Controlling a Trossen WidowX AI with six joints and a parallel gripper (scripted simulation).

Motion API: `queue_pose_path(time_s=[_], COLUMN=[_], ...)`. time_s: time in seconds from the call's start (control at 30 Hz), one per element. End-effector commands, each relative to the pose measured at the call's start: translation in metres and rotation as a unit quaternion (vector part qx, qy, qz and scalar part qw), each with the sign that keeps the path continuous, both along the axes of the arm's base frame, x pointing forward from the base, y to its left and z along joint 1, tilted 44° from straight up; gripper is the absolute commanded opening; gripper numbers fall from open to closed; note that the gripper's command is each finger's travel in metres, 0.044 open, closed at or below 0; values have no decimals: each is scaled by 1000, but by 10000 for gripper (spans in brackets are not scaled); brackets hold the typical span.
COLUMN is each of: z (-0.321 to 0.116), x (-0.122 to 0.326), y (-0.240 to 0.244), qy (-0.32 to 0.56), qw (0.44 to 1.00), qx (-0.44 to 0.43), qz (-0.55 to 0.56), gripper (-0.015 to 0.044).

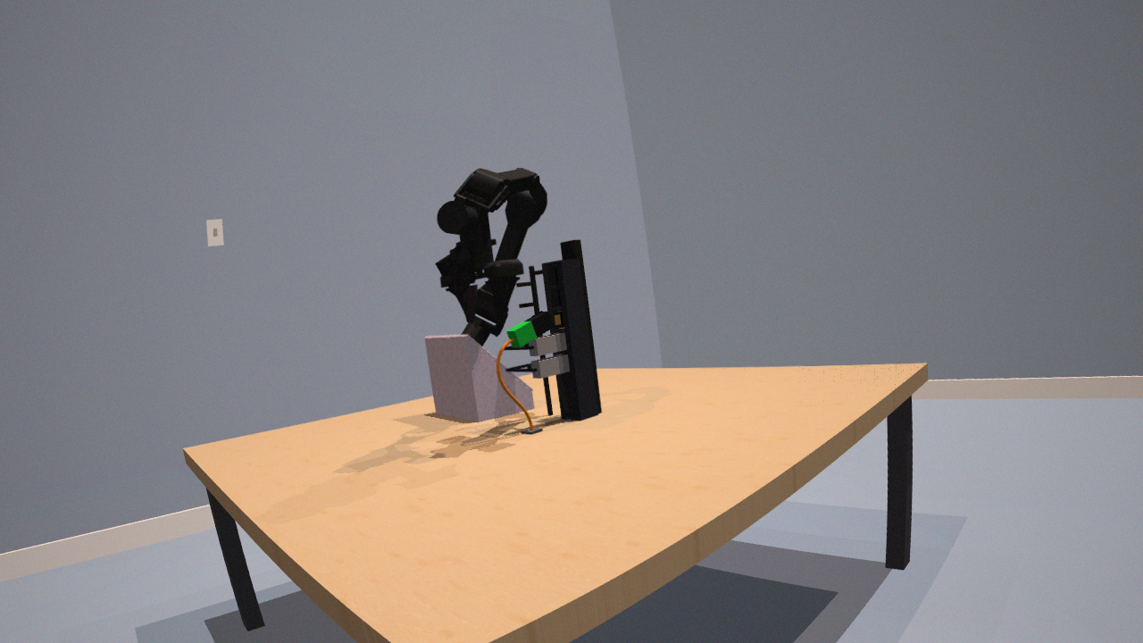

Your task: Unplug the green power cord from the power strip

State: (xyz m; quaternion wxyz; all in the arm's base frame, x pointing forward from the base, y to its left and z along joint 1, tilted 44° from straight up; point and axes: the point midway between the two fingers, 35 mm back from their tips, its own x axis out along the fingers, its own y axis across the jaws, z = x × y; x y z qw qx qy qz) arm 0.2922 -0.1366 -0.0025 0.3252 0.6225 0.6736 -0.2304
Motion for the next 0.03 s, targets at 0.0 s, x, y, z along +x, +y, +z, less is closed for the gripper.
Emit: queue_pose_path(time_s=[0.0], z=[0], x=[-1], y=[-1], qy=[1], qw=[1000], qx=[-2], qz=[3], gripper=[440])
